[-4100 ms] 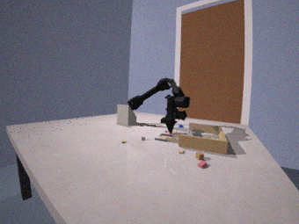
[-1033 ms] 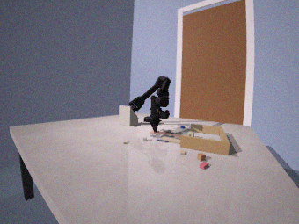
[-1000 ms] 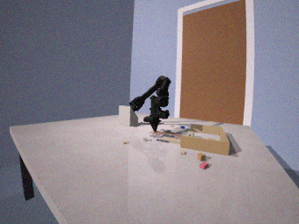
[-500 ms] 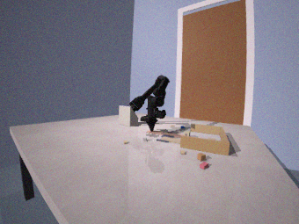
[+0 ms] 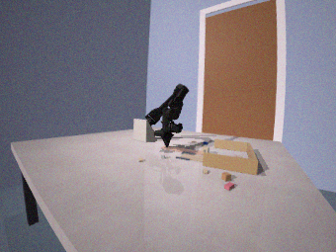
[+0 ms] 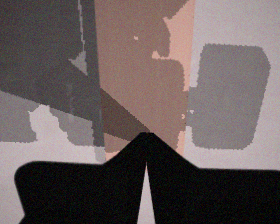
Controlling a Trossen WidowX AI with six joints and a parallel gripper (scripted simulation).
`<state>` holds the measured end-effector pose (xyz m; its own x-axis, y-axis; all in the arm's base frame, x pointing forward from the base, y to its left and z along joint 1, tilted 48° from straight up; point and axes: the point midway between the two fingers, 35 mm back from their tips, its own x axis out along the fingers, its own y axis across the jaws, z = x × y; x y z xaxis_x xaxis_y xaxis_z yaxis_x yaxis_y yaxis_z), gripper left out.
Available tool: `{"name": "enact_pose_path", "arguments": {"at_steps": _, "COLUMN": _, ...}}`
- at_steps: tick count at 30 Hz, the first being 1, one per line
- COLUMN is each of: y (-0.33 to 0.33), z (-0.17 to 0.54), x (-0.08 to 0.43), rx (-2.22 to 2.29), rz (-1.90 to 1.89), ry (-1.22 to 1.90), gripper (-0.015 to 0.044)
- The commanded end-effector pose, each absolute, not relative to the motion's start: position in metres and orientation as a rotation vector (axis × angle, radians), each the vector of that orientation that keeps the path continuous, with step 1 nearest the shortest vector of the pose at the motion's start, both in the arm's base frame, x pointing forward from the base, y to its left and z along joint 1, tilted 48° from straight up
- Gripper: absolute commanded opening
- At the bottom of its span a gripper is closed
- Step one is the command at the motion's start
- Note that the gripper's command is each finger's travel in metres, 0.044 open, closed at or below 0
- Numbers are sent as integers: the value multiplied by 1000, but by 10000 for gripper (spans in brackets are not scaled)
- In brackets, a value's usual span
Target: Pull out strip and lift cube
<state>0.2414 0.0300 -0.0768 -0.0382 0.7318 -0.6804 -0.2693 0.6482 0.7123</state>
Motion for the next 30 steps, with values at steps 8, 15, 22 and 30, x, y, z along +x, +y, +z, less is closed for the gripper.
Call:
{"name": "enact_pose_path", "arguments": {"at_steps": 8, "y": 31, "z": -84, "x": 216, "rx": 426, "rz": 858, "ry": 1426, "gripper": 0}}
{"name": "enact_pose_path", "arguments": {"at_steps": 15, "y": 30, "z": -84, "x": 211, "rx": 426, "rz": 858, "ry": 1426, "gripper": 0}}
{"name": "enact_pose_path", "arguments": {"at_steps": 22, "y": 30, "z": -84, "x": 211, "rx": 426, "rz": 858, "ry": 1426, "gripper": 0}}
{"name": "enact_pose_path", "arguments": {"at_steps": 30, "y": 30, "z": -84, "x": 211, "rx": 426, "rz": 858, "ry": 1426, "gripper": 0}}
